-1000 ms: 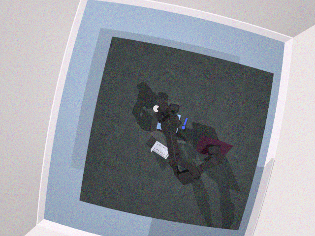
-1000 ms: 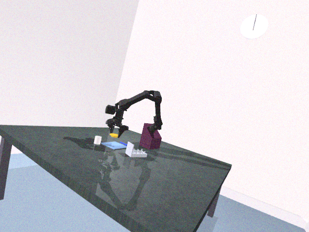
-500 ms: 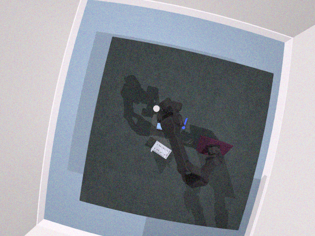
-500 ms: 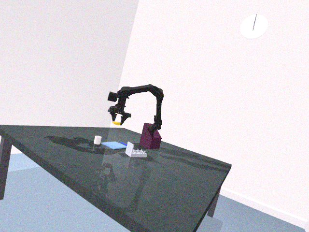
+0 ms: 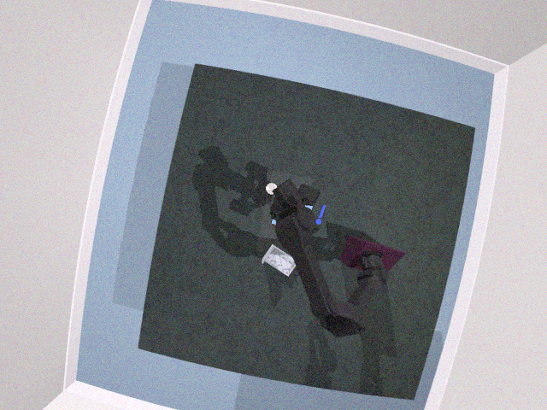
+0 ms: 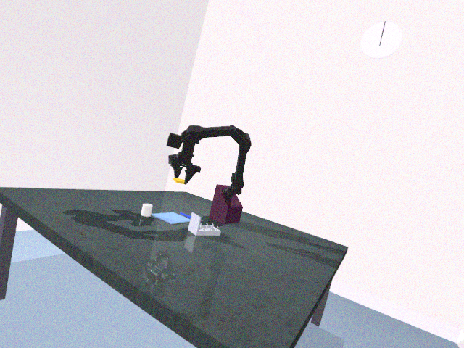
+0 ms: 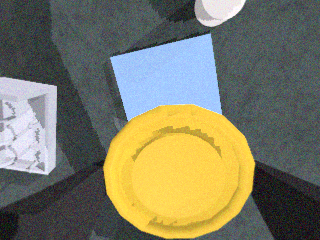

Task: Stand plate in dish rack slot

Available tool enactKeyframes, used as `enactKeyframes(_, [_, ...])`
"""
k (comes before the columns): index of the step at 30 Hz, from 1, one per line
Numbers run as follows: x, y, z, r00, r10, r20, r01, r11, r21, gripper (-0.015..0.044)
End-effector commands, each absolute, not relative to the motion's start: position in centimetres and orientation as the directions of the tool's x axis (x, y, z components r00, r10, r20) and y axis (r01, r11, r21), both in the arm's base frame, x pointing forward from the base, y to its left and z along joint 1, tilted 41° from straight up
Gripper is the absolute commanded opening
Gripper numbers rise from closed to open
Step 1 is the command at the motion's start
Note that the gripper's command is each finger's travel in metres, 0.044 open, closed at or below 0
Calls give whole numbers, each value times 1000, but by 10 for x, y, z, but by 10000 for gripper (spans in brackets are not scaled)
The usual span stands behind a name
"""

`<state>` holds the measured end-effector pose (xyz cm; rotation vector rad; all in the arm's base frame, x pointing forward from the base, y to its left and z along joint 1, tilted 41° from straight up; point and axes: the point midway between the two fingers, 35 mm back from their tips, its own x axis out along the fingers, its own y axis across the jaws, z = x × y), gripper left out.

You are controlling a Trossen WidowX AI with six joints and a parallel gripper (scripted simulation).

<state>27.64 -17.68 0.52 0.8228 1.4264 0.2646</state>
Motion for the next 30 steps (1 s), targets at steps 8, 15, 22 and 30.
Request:
enactKeyframes(8, [284,-135,51,177,611,-771,629,533,566,0])
enactKeyframes(15, [282,-107,75,177,610,-772,791,379,480,0])
enactKeyframes(22, [277,-79,97,178,611,-772,907,202,369,0])
enactKeyframes(30, [266,-47,118,179,615,-768,976,-13,217,0])
